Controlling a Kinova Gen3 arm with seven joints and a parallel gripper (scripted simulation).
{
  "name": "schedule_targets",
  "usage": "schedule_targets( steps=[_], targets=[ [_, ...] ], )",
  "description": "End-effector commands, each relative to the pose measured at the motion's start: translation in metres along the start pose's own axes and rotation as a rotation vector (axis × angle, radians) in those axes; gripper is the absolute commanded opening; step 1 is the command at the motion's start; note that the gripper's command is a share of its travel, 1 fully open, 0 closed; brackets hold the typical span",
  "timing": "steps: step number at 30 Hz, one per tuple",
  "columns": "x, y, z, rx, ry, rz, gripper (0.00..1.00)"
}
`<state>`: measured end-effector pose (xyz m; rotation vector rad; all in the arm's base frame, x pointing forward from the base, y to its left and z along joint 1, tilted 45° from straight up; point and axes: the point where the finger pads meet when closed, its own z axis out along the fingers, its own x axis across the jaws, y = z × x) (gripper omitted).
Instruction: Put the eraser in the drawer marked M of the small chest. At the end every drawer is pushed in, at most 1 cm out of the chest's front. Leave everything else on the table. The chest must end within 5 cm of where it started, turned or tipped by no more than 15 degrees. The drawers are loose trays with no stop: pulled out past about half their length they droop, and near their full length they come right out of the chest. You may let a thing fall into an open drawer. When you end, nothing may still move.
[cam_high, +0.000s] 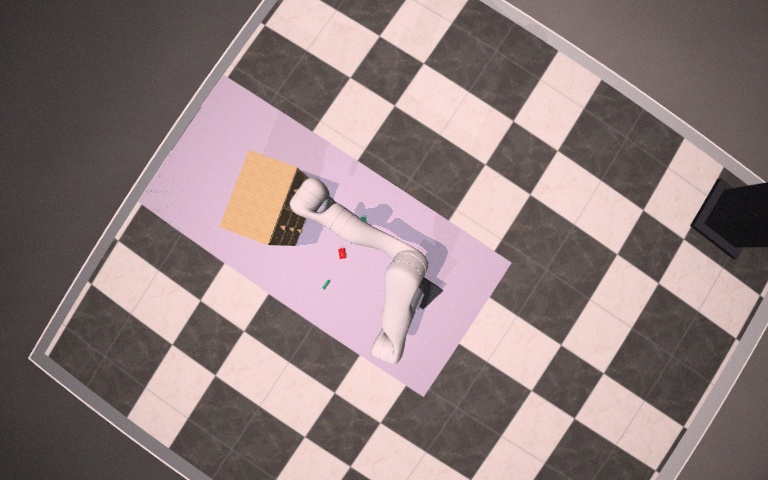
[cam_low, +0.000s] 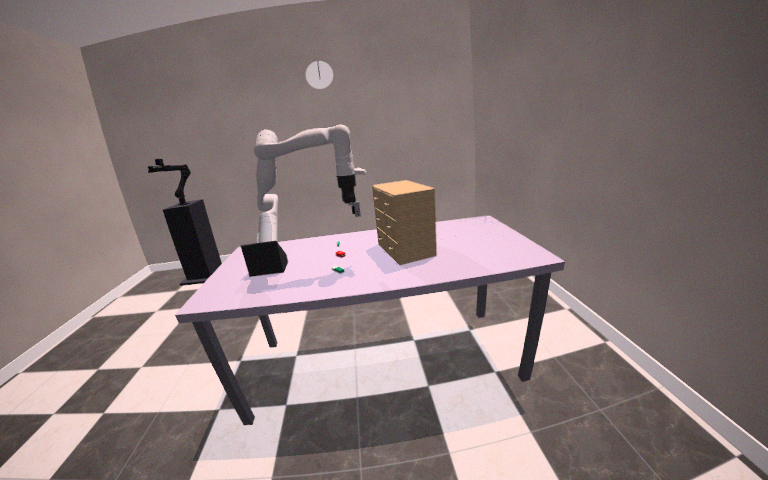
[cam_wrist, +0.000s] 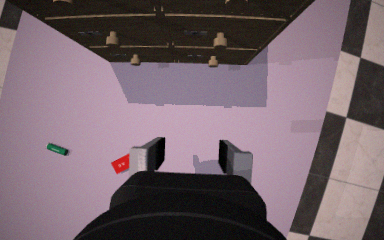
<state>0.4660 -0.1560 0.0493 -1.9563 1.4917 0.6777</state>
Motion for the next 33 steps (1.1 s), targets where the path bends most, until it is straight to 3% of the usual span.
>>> schedule_targets(
  steps=[1, 23, 33],
  targets=[
    [-0.001, 0.000, -0.001, -0.004, 0.001, -0.004, 1.00],
    [-0.003, 0.000, -0.001, -0.004, 0.001, -0.004, 1.00],
    [-0.048, 0.000, -0.001, -0.004, 0.001, -0.004, 1.00]
  ],
)
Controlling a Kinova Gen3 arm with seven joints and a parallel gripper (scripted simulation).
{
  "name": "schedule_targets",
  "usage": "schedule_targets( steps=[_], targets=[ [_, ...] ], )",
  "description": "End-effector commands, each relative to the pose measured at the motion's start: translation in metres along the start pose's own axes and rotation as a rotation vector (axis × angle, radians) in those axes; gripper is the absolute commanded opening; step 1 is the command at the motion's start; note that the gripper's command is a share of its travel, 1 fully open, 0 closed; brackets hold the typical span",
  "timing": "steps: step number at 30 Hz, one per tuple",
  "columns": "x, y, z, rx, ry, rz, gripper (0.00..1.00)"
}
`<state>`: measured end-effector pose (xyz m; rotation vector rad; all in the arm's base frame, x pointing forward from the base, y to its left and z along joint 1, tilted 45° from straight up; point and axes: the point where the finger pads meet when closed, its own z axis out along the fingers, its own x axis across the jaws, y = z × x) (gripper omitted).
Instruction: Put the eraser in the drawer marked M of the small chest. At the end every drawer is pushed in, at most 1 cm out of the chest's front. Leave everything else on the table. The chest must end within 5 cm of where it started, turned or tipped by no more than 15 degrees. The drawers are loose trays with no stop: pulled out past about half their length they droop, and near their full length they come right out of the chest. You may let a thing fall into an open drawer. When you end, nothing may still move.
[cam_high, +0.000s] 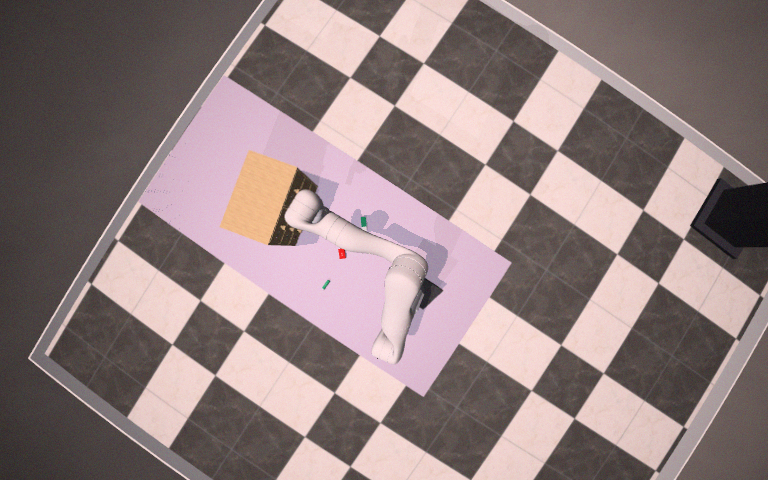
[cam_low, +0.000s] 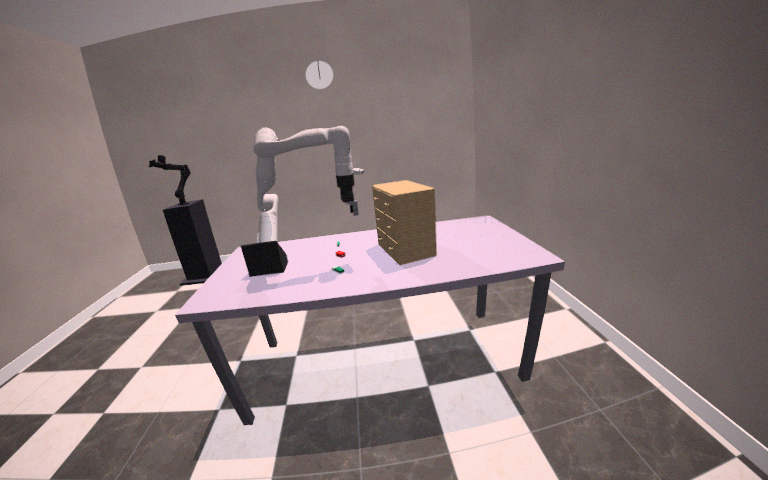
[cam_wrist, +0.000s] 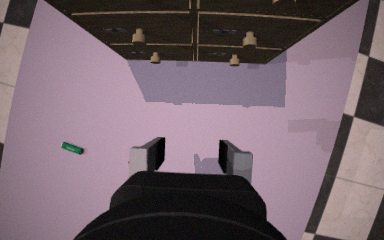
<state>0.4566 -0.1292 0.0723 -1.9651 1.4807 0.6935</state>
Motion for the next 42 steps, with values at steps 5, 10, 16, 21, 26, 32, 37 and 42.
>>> schedule_targets(
  steps=[5, 10, 16, 21, 26, 32, 37, 42],
  targets=[
    [-0.047, 0.000, -0.004, 0.009, 0.008, 0.002, 1.00],
    [-0.089, 0.001, -0.004, 0.009, 0.008, 0.002, 1.00],
    [-0.108, 0.001, -0.004, 0.010, 0.008, 0.002, 1.00],
    [-0.109, 0.001, -0.004, 0.010, 0.008, 0.002, 1.00],
    [-0.109, 0.001, -0.004, 0.010, 0.008, 0.002, 1.00],
    [-0.109, 0.001, -0.003, 0.012, 0.008, 0.002, 1.00],
    [-0.109, 0.000, -0.003, 0.014, 0.008, 0.001, 1.00],
    [-0.109, 0.000, -0.003, 0.019, 0.008, 0.001, 1.00]
  ],
)
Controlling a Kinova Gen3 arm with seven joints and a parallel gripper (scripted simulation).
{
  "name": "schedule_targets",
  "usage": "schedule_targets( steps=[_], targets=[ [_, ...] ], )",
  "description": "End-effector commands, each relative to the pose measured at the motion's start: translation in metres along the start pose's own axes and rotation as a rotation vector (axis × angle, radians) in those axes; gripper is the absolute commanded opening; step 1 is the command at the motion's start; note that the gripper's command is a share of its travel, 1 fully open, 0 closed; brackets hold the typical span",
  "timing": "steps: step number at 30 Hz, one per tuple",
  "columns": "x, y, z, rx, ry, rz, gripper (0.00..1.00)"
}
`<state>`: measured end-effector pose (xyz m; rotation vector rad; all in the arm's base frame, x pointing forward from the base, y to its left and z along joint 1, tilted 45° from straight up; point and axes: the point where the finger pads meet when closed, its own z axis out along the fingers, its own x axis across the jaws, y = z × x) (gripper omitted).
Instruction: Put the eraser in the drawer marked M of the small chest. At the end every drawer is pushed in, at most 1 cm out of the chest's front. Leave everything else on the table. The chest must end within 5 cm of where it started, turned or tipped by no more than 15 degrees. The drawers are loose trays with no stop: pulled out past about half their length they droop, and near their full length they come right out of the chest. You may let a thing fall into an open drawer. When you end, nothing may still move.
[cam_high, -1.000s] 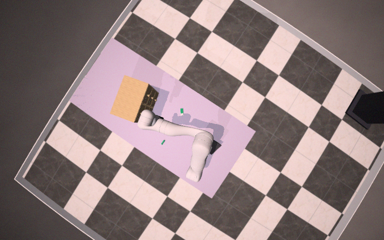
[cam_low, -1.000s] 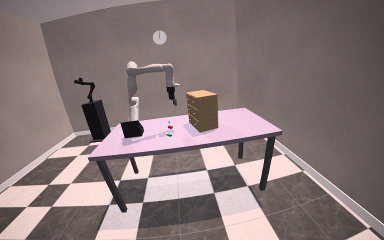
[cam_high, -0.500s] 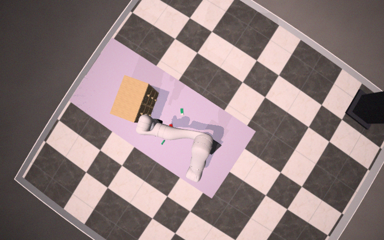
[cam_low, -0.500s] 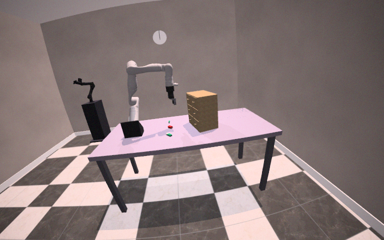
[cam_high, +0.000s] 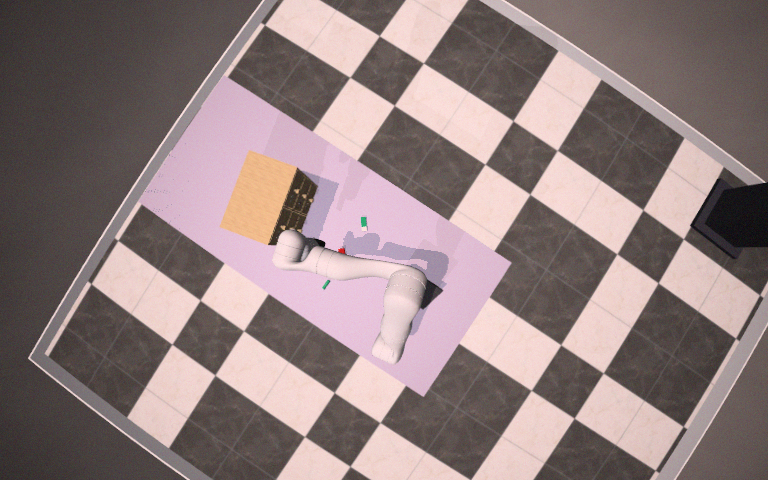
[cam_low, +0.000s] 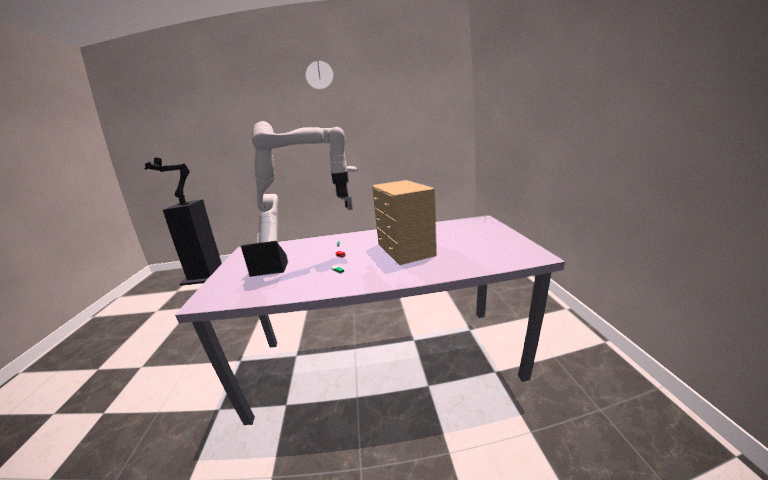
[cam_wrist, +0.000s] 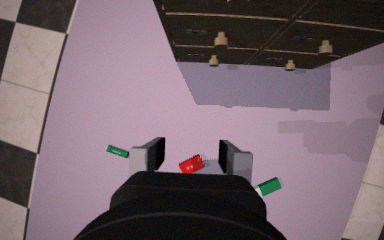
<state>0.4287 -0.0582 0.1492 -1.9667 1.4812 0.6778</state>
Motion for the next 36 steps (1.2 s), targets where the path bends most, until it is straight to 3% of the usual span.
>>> schedule_targets(
  steps=[1, 27, 36],
  targets=[
    [-0.001, -0.001, -0.001, 0.013, 0.000, 0.006, 1.00],
    [-0.001, -0.005, 0.005, 0.086, -0.001, 0.005, 1.00],
    [-0.001, -0.009, 0.010, 0.142, -0.001, 0.005, 1.00]
  ],
)
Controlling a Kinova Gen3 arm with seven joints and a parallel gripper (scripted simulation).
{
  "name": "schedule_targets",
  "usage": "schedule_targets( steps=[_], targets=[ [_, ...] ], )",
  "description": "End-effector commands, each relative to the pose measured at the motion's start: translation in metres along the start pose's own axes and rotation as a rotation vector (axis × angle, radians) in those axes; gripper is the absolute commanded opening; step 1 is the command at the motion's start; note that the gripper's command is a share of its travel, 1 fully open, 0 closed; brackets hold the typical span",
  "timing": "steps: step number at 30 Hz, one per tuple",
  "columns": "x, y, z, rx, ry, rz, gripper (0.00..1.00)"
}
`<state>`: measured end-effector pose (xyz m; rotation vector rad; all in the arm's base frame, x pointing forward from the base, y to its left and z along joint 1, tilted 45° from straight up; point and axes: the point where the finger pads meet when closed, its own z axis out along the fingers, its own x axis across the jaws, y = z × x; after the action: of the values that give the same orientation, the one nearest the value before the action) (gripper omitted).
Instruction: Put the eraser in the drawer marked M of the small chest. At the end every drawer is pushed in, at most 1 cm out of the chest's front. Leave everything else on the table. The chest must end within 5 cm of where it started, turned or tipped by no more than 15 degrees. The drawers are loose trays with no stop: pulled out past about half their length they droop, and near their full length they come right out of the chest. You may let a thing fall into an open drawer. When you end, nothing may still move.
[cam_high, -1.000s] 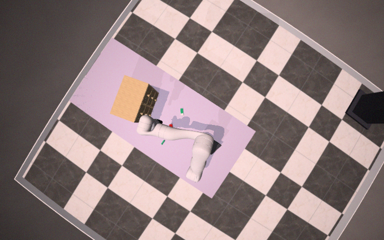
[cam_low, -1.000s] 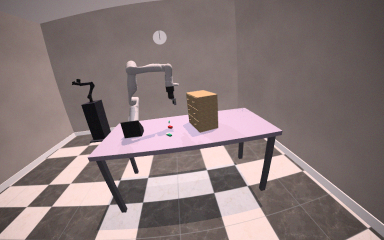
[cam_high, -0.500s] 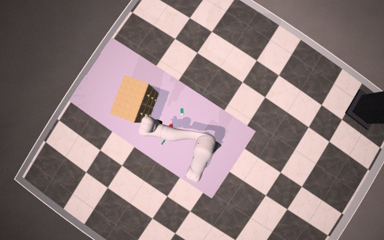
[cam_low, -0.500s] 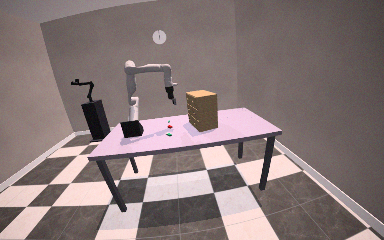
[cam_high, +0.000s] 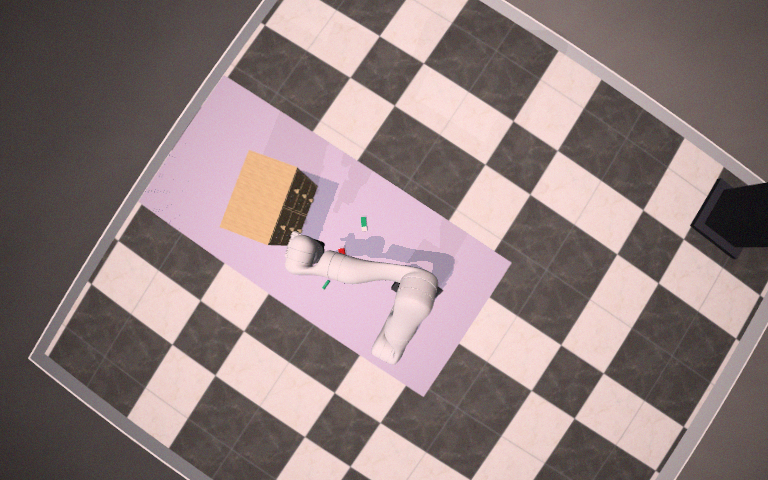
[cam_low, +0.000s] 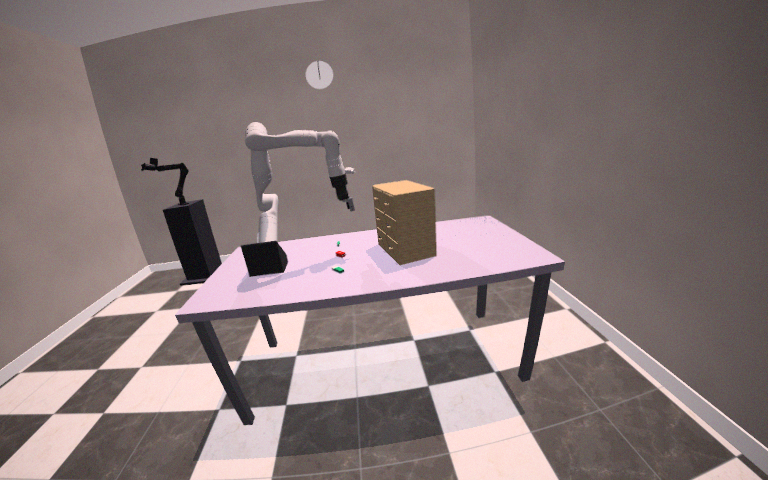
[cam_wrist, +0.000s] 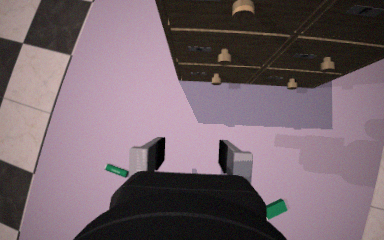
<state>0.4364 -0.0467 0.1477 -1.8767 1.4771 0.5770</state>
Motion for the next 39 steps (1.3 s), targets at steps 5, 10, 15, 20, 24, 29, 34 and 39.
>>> schedule_targets(
  steps=[5, 10, 15, 20, 24, 29, 34, 39],
  targets=[
    [0.004, -0.001, 0.004, 0.060, 0.004, 0.010, 1.00],
    [0.004, -0.002, 0.006, 0.085, 0.004, 0.010, 1.00],
    [0.004, -0.004, 0.011, 0.131, 0.003, 0.009, 1.00],
    [0.003, -0.007, 0.015, 0.182, 0.003, 0.009, 1.00],
    [0.003, -0.008, 0.018, 0.212, 0.002, 0.008, 1.00],
    [0.003, -0.010, 0.021, 0.251, 0.002, 0.008, 1.00],
    [0.003, -0.013, 0.026, 0.300, 0.001, 0.007, 1.00],
    [0.003, -0.015, 0.030, 0.346, 0.001, 0.006, 1.00]
  ],
)
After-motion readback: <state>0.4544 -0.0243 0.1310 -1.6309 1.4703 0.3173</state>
